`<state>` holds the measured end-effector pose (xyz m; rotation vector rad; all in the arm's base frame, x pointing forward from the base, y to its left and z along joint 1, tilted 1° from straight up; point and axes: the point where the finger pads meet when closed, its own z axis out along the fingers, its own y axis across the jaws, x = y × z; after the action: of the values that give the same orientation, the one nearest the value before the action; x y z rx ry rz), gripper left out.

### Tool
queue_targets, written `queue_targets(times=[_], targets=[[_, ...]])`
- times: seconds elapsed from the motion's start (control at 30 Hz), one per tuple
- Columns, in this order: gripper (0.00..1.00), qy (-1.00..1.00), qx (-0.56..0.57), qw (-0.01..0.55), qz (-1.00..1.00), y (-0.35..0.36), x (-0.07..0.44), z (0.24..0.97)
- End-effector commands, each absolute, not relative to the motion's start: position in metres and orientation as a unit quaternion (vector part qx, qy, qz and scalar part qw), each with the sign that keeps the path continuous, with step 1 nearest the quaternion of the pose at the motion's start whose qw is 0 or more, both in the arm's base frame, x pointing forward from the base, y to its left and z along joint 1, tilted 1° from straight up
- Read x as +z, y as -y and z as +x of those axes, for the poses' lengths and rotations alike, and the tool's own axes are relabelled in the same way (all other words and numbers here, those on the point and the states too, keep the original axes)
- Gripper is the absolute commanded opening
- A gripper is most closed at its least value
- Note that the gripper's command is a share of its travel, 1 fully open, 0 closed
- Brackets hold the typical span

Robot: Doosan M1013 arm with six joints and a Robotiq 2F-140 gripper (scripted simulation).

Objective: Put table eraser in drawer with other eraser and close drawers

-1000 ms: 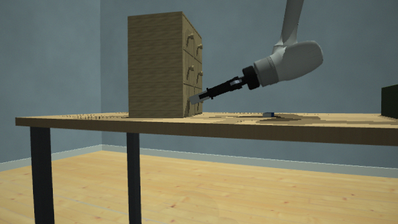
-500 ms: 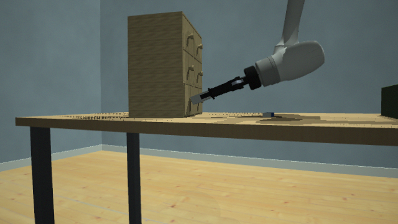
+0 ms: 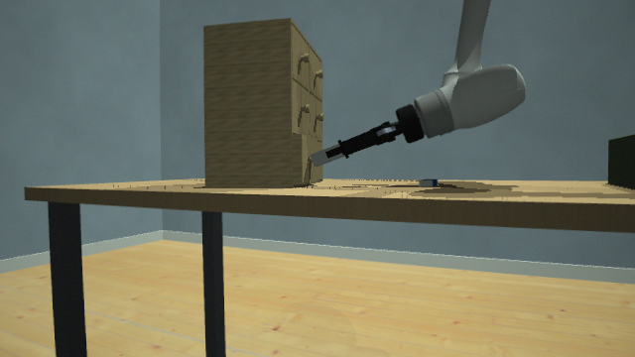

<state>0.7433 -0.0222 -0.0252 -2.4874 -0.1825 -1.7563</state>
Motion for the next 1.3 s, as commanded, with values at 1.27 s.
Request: queue_targets(times=[1.27], targets=[[0.08,0.060,-0.575,0.046,-0.815,0.029,-0.026,0.698]])
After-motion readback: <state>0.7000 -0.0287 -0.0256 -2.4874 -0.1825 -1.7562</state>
